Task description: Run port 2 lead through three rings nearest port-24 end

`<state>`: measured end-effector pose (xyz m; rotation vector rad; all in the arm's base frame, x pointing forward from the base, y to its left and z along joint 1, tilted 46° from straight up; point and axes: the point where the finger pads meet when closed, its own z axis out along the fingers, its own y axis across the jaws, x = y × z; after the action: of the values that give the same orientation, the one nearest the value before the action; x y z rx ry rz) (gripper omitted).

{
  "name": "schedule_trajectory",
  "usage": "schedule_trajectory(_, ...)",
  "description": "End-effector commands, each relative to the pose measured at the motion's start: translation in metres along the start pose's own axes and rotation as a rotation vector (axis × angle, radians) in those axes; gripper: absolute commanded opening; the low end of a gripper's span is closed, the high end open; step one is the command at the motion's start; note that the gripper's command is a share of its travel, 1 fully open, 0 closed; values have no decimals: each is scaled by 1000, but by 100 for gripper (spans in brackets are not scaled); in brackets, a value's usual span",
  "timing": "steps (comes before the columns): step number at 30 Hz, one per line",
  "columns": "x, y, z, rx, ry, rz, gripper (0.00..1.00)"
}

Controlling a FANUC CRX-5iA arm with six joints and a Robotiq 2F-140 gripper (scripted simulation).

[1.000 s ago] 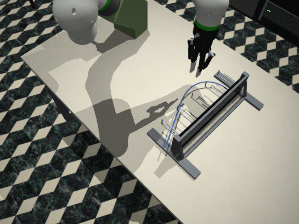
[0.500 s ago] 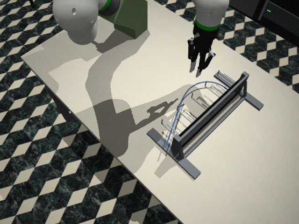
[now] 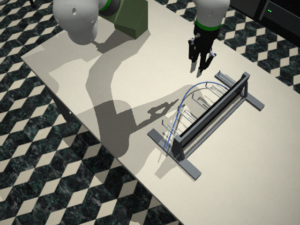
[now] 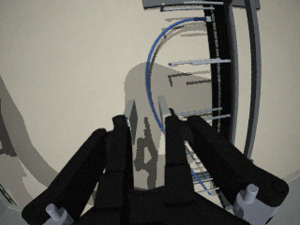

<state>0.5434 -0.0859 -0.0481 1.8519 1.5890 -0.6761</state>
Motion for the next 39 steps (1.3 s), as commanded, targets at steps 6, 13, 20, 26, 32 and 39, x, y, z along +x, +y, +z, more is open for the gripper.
schedule_trajectory(6, 0, 0, 2, 0, 1, 0, 20)
schedule_trajectory(13, 0, 0, 10, -1, 1, 0, 20)
schedule_trajectory(20, 0, 0, 24, -1, 1, 0, 20)
schedule_trajectory(26, 0, 1, 41, -1, 1, 0, 20)
schedule_trajectory(32, 1, 1, 53, -1, 1, 0, 20)
schedule_trajectory(39, 1, 1, 72, -1, 1, 0, 20)
